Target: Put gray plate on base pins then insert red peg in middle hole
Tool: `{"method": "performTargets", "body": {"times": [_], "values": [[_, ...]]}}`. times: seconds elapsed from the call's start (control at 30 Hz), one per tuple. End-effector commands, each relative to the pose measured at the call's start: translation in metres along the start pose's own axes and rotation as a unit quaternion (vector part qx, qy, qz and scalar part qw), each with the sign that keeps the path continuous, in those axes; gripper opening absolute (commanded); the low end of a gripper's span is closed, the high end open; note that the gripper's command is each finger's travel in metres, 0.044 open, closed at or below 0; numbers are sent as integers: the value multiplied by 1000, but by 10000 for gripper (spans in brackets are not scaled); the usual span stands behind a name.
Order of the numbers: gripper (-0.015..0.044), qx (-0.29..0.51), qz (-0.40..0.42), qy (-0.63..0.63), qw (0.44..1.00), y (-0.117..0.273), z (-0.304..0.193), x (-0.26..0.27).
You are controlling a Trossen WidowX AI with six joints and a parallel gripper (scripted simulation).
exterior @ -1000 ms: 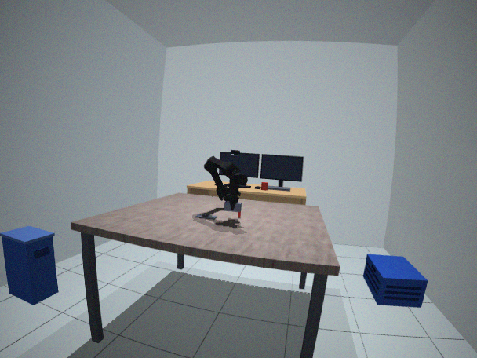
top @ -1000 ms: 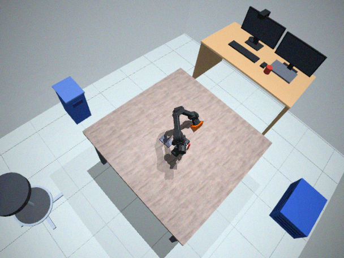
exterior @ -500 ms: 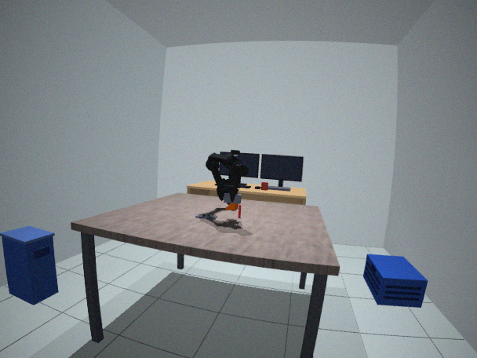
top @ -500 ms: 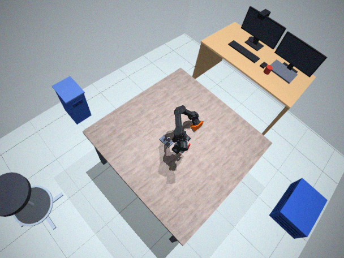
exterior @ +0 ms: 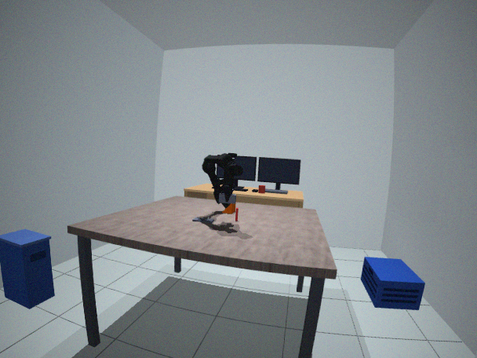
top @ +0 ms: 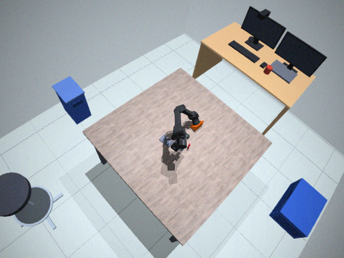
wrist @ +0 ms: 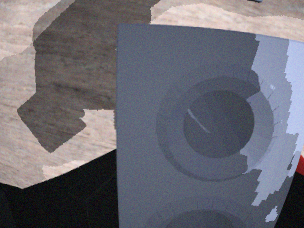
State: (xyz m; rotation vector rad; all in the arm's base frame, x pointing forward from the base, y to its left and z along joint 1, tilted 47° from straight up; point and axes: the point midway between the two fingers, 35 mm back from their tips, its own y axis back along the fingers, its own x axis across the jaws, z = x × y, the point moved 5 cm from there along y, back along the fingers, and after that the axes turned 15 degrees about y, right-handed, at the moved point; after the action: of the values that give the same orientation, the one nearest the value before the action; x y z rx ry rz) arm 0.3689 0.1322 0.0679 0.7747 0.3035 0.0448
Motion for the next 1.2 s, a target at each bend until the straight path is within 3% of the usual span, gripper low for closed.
{"method": "performTargets", "body": {"times": [0.0,1.17], "values": [[0,0,0,-3,1000,-5,14,-2],[0,1,-9,-21,1000,-56,108,-44]]}}
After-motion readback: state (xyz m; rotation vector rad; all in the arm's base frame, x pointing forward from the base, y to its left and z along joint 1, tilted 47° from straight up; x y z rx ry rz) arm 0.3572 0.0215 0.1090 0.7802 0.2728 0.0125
